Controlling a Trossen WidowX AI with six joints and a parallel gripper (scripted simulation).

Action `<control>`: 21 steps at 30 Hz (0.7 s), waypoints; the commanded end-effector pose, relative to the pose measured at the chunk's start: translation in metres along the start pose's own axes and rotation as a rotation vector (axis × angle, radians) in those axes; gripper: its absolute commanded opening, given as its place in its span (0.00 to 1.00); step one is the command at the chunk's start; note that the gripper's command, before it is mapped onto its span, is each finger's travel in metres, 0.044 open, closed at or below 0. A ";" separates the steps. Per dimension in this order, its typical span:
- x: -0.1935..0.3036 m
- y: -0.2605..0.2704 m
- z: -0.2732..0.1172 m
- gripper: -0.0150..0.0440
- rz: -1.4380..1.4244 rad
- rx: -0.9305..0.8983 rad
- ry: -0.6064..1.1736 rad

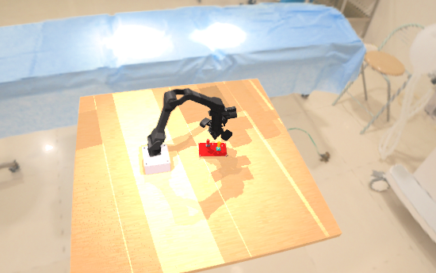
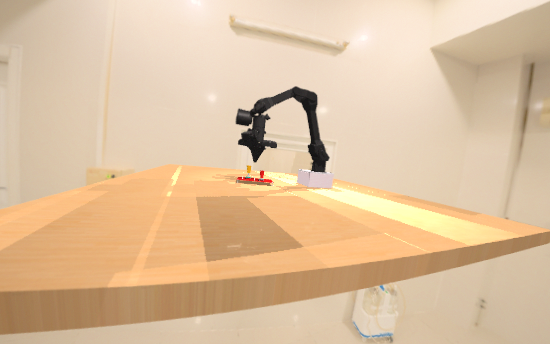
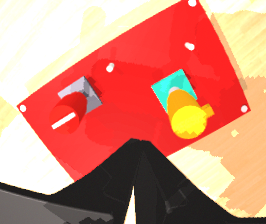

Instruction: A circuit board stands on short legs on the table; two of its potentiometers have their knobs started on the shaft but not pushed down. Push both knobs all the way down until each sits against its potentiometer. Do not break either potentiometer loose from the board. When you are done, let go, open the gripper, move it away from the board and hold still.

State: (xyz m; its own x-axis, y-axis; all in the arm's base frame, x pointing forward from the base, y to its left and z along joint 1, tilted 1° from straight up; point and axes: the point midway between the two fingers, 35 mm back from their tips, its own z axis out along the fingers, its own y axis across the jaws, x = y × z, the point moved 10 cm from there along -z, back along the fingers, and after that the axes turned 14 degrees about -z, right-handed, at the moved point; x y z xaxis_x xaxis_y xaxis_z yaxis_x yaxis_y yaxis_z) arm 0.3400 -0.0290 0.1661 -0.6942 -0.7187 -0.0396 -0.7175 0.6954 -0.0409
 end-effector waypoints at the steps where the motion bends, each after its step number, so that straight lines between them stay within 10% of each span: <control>1: -0.001 -0.004 -0.004 0.25 -0.157 0.004 -0.003; 21: -0.003 -0.014 -0.014 0.25 -0.853 -0.002 0.004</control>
State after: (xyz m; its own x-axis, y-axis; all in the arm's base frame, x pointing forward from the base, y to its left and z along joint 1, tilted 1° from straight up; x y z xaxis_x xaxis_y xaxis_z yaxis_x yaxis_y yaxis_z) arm 0.3483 -0.0347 0.1767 -0.0370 -0.9993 -0.0018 -0.9981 0.0371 -0.0487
